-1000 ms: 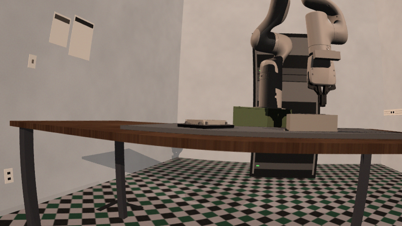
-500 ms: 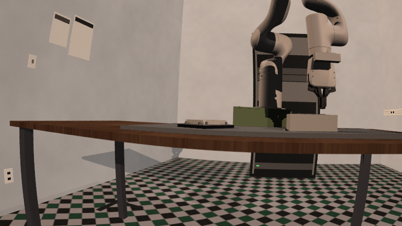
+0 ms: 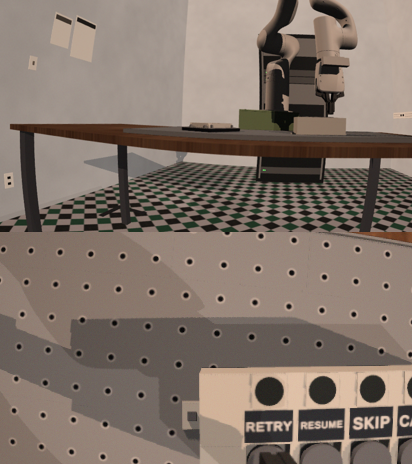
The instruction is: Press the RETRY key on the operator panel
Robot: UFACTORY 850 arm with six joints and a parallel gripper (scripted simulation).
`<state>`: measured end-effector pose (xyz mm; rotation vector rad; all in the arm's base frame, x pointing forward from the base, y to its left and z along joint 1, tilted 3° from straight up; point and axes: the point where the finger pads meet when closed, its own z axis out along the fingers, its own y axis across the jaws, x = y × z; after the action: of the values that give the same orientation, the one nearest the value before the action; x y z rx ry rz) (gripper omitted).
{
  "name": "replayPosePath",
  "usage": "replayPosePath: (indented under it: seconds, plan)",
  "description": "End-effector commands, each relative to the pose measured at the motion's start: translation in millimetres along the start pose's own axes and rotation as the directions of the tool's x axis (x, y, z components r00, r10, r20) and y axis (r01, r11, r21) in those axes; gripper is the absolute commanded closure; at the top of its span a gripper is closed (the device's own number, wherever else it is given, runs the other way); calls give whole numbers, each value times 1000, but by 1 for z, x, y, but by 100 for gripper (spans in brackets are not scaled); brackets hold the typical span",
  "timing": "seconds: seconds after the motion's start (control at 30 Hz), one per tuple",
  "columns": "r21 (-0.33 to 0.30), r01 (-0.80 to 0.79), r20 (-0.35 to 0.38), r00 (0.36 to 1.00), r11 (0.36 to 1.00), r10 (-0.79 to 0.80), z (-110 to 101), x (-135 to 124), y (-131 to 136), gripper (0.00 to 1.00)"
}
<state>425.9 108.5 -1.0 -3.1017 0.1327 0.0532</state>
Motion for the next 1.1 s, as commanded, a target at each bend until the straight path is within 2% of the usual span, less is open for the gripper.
replayPosePath:
  seconds: [0.0, 0.5, 1.07]
  plan:
    - [1, 0, -2, 1000, 1000, 0, 2, 1, 0, 100]
    - [2, 0, -2, 1000, 1000, 0, 11, 1, 0, 100]
    - [1, 0, -2, 1000, 1000, 0, 11, 1, 0, 100]
